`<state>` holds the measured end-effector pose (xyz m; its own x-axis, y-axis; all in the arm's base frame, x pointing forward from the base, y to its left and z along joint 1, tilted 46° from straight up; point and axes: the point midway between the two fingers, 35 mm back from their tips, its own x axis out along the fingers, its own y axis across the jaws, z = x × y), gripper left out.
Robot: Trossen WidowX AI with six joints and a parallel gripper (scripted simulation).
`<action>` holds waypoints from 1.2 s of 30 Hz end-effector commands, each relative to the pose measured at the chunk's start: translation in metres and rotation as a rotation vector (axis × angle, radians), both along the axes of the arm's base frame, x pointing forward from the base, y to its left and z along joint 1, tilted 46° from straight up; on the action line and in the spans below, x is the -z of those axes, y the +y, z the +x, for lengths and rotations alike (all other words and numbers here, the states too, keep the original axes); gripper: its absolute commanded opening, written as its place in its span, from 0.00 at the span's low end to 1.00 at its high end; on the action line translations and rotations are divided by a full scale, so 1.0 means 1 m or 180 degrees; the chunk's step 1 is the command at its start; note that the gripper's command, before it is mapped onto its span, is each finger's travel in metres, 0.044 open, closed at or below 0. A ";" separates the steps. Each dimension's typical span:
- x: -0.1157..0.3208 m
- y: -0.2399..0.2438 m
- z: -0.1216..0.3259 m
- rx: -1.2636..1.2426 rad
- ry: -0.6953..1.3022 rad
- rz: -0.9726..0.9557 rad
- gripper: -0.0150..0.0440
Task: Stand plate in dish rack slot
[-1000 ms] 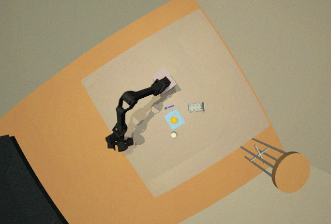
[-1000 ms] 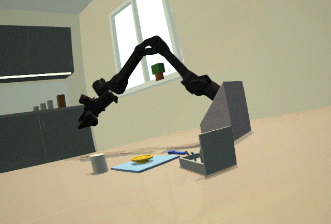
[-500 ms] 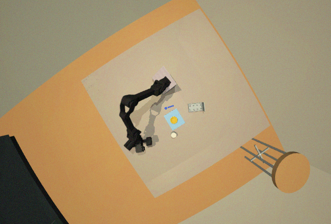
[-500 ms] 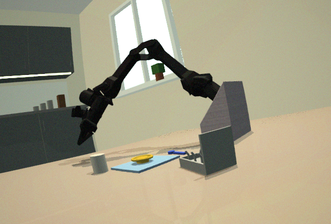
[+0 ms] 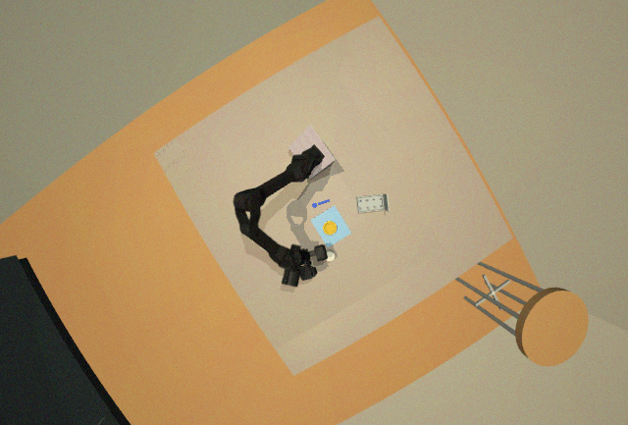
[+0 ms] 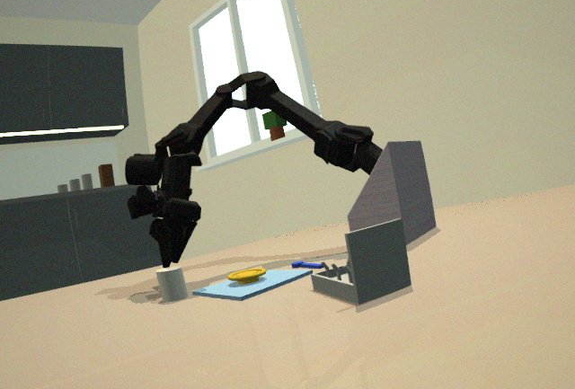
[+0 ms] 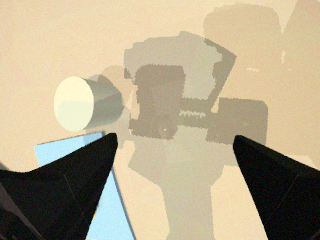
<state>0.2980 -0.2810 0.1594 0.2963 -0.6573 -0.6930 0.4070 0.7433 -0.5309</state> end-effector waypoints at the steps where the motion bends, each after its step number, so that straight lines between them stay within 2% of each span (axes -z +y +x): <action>1: 0.031 0.030 -0.003 0.0005 0.0376 0.0143 0.93; 7: 0.066 0.074 -0.008 0.0089 0.0919 0.0152 0.93; 15: 0.093 0.123 -0.022 0.0120 0.1564 -0.0203 0.93; 36: 0.112 0.106 -0.022 0.0118 0.1576 -0.0212 0.93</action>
<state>0.2786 -0.1716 0.0536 -0.0727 -0.7093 -0.7011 0.1297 0.6903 -0.7118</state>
